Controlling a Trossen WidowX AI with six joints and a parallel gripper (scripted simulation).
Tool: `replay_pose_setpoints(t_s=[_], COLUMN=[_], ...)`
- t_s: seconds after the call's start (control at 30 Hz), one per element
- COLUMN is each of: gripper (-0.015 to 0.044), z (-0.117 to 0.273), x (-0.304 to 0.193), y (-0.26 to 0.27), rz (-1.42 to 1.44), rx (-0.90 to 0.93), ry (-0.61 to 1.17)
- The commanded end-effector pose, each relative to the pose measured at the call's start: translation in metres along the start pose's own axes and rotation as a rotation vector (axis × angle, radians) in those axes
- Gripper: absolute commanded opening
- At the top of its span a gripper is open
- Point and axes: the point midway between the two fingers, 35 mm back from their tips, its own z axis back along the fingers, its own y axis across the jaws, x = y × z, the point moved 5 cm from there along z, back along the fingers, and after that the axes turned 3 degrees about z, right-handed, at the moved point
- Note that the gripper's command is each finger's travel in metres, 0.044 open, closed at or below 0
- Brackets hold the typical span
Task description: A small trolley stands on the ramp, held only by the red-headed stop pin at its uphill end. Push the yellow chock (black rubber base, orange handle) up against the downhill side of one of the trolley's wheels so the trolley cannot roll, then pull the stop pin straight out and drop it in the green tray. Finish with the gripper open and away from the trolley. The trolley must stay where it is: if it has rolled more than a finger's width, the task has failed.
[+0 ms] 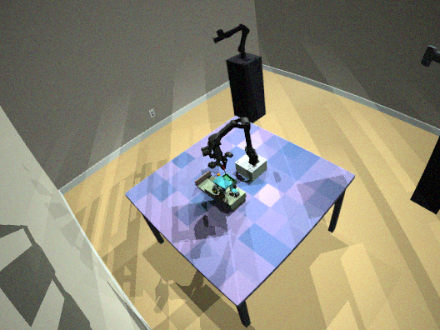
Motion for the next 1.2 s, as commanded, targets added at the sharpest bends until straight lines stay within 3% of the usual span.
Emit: replay_pose_setpoints(t_s=[0.0,1.17], gripper=[0.0,0.0], z=[-0.001,-0.003], x=[-0.001,-0.017], y=[-0.002,-0.004], rz=[-0.099,-1.152], rx=[0.007,0.146], ry=[-0.021,-0.164])
